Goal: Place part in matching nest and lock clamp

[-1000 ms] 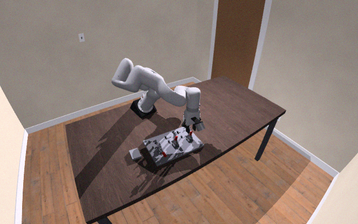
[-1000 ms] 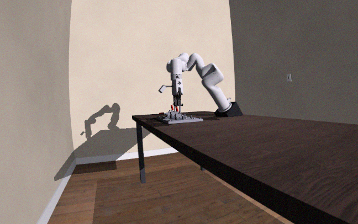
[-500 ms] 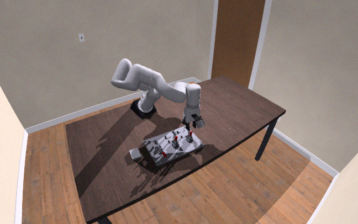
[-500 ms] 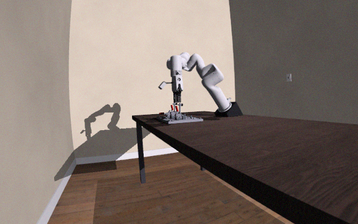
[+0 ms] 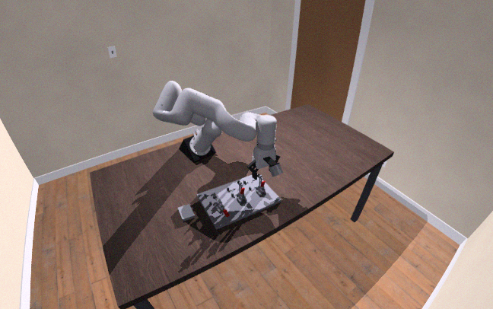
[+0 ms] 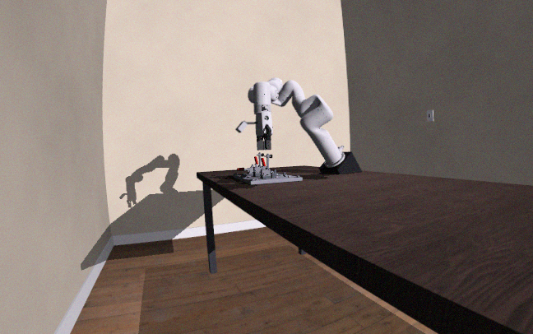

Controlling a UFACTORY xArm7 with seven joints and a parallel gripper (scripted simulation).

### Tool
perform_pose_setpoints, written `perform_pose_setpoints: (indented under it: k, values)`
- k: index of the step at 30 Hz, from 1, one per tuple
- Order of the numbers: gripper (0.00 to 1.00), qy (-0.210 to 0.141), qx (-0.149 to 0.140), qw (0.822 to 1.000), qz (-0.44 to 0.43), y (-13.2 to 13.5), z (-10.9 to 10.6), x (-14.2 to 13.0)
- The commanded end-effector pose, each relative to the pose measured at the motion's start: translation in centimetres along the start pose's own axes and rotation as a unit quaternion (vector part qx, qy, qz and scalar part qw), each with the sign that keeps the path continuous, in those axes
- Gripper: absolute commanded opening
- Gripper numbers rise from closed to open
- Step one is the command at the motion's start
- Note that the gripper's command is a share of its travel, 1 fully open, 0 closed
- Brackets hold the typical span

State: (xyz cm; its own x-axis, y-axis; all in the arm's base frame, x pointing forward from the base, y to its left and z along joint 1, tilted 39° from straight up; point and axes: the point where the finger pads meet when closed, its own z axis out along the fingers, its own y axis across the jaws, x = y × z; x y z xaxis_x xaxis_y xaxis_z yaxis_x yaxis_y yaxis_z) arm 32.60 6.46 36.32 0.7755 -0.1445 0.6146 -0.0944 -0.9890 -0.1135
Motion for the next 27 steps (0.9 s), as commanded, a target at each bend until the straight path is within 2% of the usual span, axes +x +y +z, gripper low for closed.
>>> perform_pose_setpoints:
  k: [1,11,27]
  values:
    - [1.00,0.002,0.001,1.000,0.000,0.0,-1.2,0.1]
    - [1.00,0.002,0.001,1.000,0.000,0.0,-5.9,0.1]
    - [1.00,0.002,0.001,1.000,0.000,0.5,-6.7,0.0]
